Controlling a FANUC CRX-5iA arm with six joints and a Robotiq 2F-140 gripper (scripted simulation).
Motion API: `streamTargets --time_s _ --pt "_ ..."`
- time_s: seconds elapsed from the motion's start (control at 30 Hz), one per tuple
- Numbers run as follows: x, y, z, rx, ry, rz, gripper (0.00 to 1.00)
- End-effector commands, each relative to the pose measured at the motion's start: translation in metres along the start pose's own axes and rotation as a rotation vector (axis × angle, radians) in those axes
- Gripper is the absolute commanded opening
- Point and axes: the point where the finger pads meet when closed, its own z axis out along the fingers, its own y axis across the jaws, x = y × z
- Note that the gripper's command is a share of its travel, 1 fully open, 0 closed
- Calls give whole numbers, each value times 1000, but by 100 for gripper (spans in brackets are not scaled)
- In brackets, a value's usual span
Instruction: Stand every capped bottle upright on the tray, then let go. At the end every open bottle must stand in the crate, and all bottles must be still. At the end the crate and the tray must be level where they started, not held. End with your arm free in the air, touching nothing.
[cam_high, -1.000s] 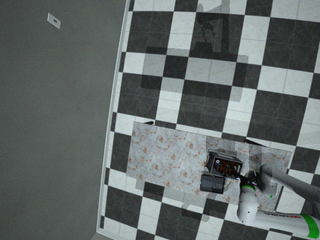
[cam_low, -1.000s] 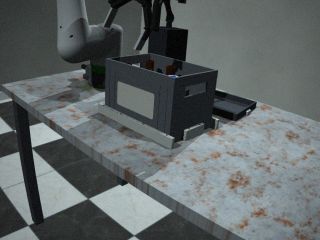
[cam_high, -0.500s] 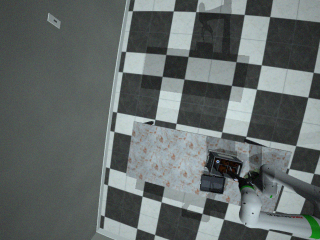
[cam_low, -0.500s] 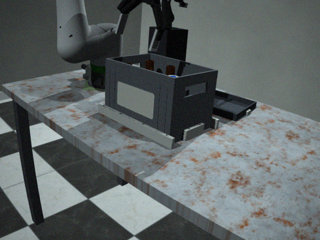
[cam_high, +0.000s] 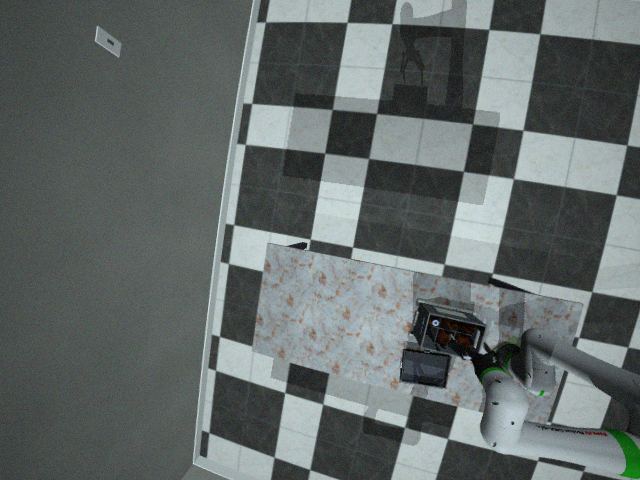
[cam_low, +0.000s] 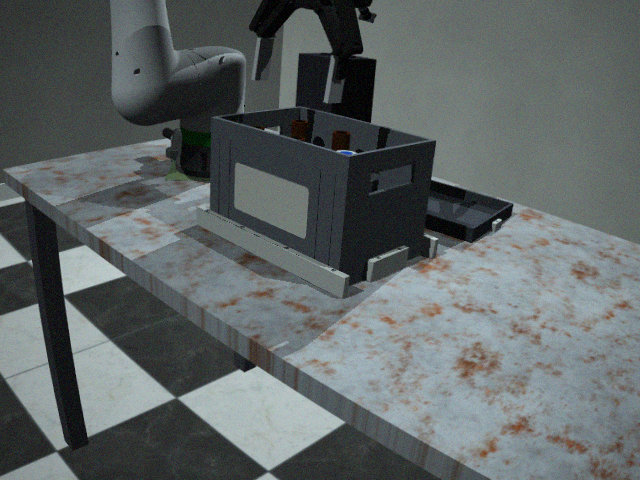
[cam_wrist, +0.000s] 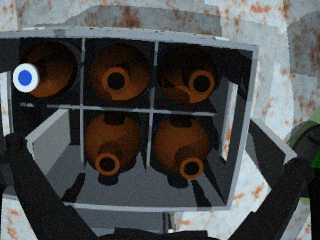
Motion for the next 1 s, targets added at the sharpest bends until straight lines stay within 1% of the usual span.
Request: streamTargets --time_s 0.0,0.47,0.97 --pt "0 -3 0 6 -3 2 100" --pt "-1 -38 -3 83 -44 28 100" --pt "0 -40 -4 83 -44 28 100"
